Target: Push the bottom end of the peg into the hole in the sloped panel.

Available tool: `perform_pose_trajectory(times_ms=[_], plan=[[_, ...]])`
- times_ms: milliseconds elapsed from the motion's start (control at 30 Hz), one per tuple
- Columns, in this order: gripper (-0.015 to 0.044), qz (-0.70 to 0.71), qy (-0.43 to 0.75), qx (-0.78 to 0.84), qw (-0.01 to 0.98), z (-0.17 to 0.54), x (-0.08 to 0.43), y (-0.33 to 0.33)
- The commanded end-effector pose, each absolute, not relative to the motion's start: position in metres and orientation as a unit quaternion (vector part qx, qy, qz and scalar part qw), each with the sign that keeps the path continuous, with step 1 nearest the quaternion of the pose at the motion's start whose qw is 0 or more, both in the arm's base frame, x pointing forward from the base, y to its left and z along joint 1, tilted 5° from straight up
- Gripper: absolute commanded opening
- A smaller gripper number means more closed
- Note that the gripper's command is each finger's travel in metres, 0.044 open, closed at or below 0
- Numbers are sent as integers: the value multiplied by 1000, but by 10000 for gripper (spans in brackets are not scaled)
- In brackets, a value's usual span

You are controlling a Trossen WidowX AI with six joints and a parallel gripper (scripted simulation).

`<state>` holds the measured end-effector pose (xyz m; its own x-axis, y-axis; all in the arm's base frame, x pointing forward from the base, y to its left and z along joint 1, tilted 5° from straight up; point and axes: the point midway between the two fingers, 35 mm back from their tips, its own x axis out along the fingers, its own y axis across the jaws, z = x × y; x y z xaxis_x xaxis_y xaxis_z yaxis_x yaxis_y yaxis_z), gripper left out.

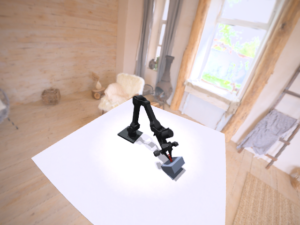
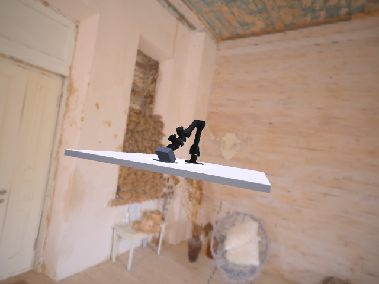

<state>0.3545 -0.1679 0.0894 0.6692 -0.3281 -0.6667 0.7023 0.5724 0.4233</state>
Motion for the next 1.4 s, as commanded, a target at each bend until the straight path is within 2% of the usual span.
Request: perform_pose_trajectory(times_ms=[0,467,1367], plan=[[79,-305,269,348,845,89,354,-168],[440,-305,269,348,845,92,353,-167],[440,-305,269,347,845,115,335,-158]])
